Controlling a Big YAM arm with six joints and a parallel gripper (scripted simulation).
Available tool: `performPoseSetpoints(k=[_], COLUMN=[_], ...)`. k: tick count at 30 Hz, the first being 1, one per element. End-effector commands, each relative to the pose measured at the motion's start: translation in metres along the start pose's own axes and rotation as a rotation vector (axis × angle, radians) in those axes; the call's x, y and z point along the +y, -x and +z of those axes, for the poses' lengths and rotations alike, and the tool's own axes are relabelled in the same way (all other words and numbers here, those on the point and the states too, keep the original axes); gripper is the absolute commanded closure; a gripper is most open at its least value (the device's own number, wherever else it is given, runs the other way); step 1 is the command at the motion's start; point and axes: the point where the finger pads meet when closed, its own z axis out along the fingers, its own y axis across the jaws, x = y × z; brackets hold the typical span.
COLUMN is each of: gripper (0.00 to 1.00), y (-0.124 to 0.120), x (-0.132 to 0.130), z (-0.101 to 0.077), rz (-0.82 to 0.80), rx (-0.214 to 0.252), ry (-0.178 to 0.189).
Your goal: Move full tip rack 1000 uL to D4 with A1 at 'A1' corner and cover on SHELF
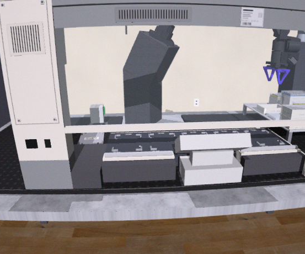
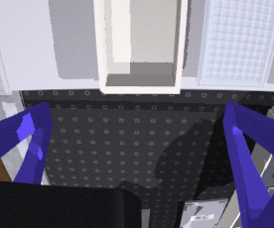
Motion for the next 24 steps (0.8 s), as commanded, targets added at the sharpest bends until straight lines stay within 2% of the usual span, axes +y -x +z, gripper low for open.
performPoseSetpoints(k=[1,2,4,5,10,12,15,20,24], gripper=[0.0,0.0,0.0,0.0,0.0,0.0,0.0,0.0,0.0], y=[0.017,0.017,0.032,0.033,0.026,0.026,0.024,0.017,0.021], x=[-0.006,-0.006,-0.029,-0.034,-0.058,-0.058,-0.073,-0.095,-0.118], z=[-0.012,-0.012,-0.024,-0.027,-0.023,-0.023,-0.02,-0.008,-0.015], rz=[0.008,0.008,0.016,0.015,0.01,0.01,0.008,0.005,0.006], rx=[-0.043,-0.043,-0.087,-0.088,-0.062,-0.062,-0.056,-0.032,-0.046], ry=[-0.006,-0.006,-0.018,-0.019,-0.017,-0.017,-0.017,-0.011,-0.017])
